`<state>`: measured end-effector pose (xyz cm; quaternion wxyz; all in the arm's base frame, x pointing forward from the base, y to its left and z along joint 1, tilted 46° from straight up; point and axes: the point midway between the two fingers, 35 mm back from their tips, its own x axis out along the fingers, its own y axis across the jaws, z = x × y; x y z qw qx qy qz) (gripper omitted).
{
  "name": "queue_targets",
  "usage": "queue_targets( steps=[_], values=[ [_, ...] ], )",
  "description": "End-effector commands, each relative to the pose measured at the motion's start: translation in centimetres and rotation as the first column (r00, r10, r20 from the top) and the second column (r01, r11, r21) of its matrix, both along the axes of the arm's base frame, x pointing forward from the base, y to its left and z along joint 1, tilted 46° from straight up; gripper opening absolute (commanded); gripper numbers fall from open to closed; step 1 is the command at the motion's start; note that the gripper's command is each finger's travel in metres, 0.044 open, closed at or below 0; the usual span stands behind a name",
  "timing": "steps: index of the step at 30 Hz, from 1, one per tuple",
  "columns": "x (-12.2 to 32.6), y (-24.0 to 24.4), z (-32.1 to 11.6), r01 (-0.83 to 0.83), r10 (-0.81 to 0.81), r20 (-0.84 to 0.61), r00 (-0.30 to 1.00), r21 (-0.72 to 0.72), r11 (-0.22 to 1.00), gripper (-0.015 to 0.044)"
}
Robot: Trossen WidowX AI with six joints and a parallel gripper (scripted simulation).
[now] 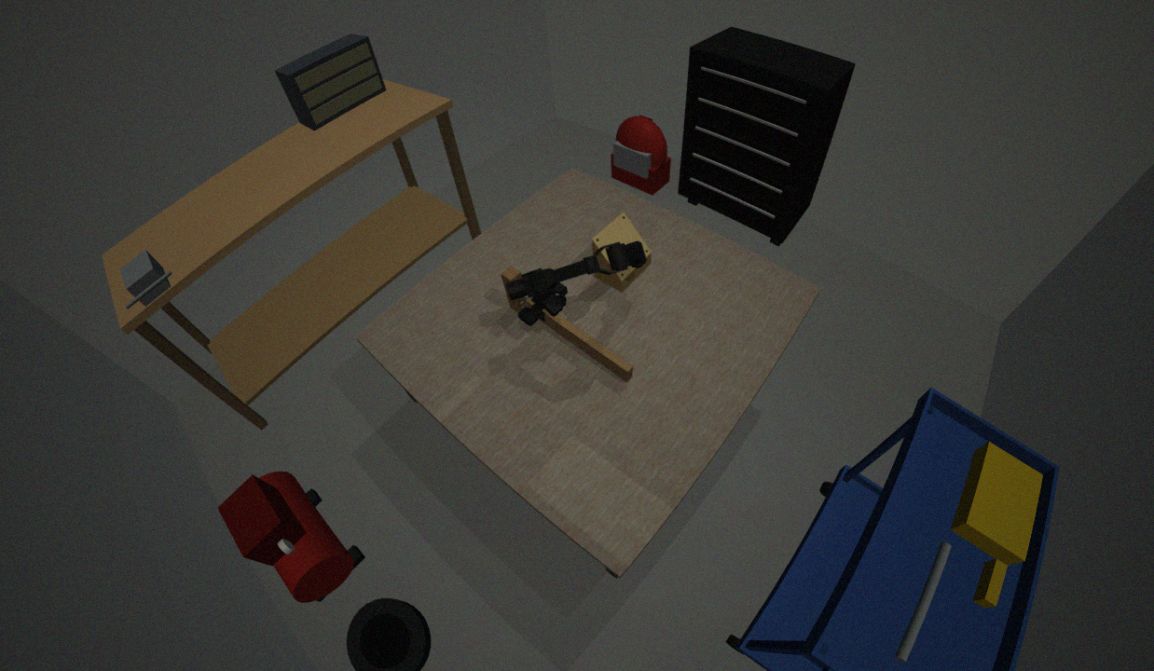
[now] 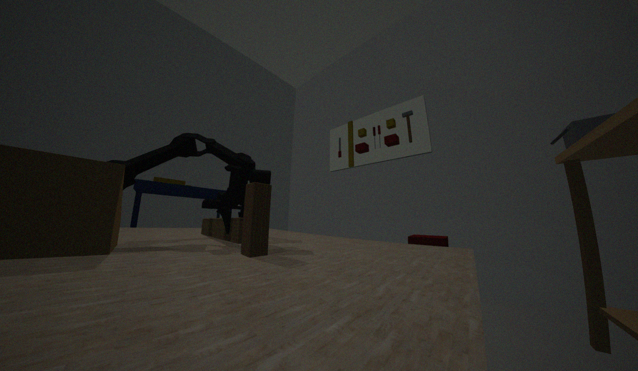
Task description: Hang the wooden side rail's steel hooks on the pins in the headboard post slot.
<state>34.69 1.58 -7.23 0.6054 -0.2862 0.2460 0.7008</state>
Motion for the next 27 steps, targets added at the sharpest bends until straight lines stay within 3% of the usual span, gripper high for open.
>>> queue_targets(
  steps=[1, 27],
  values=[
    [0.45, -0.58, 0.43, 0.0, 0.0, 0.024, 1.0, -0.009, 1.0, 0.0],
    [0.49, -0.89, 0.73, 0.0, 0.0, 0.024, 1.0, -0.009, 1.0, 0.0]
  ],
)
